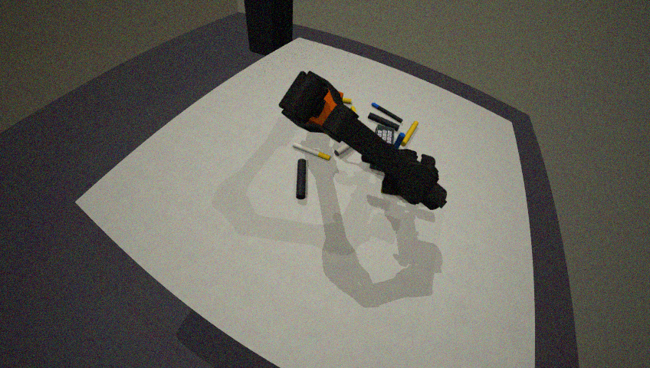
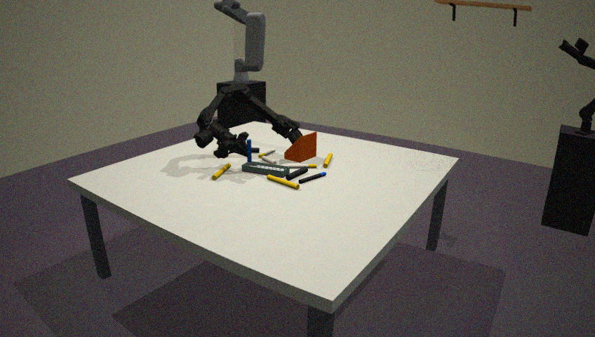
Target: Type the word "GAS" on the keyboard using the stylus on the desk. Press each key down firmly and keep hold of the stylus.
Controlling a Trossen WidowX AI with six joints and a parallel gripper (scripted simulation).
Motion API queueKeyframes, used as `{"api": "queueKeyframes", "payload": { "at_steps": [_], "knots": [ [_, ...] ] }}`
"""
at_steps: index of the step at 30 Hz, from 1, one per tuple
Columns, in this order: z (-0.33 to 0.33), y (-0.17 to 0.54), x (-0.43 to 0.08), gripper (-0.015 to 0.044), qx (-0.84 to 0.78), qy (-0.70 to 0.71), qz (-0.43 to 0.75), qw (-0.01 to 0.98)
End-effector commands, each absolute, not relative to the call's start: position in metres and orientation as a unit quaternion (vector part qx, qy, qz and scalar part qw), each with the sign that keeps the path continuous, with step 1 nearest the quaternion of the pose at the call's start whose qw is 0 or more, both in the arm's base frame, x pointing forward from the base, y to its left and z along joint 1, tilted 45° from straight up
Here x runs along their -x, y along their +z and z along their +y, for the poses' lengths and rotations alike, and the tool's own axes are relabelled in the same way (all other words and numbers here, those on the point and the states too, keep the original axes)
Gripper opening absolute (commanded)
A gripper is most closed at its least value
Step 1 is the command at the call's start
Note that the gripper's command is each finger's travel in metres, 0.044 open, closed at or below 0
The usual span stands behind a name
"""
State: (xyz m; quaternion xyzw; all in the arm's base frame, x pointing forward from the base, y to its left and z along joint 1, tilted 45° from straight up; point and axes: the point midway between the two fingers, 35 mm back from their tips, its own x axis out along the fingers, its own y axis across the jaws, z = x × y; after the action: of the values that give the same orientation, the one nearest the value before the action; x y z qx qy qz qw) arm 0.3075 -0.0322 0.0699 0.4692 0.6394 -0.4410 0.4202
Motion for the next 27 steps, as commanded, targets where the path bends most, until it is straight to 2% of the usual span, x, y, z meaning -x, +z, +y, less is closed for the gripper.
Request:
{"api": "queueKeyframes", "payload": {
  "at_steps": [1,10,16,18,27],
  "knots": [
    [-0.022,0.081,-0.308,0.0081,-0.469,-0.441,0.639,0.422],
    [-0.009,0.092,-0.308,0.0084,-0.465,-0.439,0.641,0.425],
    [-0.009,0.092,-0.308,0.0044,-0.465,-0.439,0.641,0.425],
    [-0.007,0.09,-0.308,0.0,-0.465,-0.439,0.64,0.425],
    [0.026,0.06,-0.301,0.0,-0.468,-0.439,0.64,0.423]
  ]
}}
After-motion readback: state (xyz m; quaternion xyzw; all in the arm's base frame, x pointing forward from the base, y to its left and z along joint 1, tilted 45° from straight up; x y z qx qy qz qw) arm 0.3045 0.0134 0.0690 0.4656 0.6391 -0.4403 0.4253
